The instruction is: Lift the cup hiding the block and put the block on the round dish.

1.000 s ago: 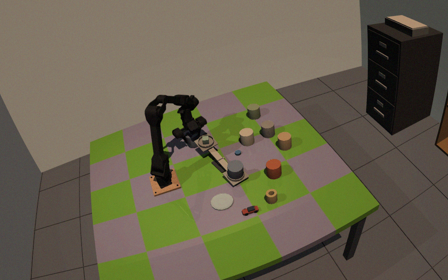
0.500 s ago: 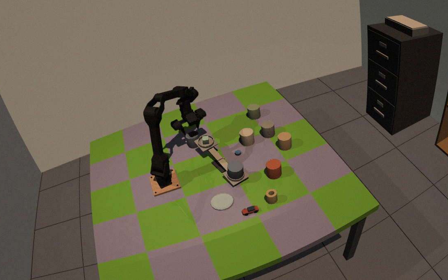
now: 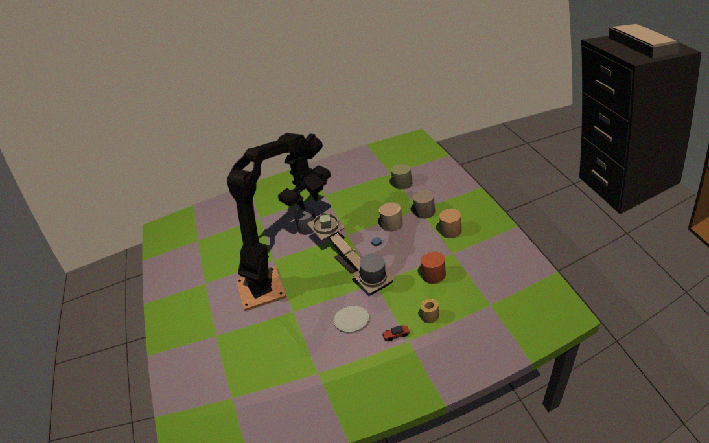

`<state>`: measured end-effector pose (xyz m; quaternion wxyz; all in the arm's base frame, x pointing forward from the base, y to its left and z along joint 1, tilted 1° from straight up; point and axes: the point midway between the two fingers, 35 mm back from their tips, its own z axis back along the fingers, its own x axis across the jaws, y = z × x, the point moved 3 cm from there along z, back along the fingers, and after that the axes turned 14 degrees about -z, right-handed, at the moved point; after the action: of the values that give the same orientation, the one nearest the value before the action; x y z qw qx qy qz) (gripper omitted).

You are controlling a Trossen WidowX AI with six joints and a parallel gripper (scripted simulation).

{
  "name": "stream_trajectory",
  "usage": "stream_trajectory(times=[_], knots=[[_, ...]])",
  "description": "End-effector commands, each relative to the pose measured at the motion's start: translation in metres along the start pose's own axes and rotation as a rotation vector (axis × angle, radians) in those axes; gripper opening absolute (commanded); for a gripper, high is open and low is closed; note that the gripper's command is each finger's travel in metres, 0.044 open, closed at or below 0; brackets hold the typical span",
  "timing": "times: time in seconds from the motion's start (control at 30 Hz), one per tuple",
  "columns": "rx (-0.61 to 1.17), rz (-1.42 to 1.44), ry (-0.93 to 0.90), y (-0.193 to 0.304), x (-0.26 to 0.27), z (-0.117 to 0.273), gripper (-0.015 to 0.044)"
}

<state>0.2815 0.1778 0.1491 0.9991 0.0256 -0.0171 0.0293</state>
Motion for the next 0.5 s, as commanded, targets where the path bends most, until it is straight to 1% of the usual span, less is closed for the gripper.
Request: stream_trajectory(times=[0.0,0.47], knots=[[0.005,0.133,-0.010,-0.006,0.001,0.007,0.0260],[0.002,0.604,-0.018,-0.026,0.005,0.019,0.0260]])
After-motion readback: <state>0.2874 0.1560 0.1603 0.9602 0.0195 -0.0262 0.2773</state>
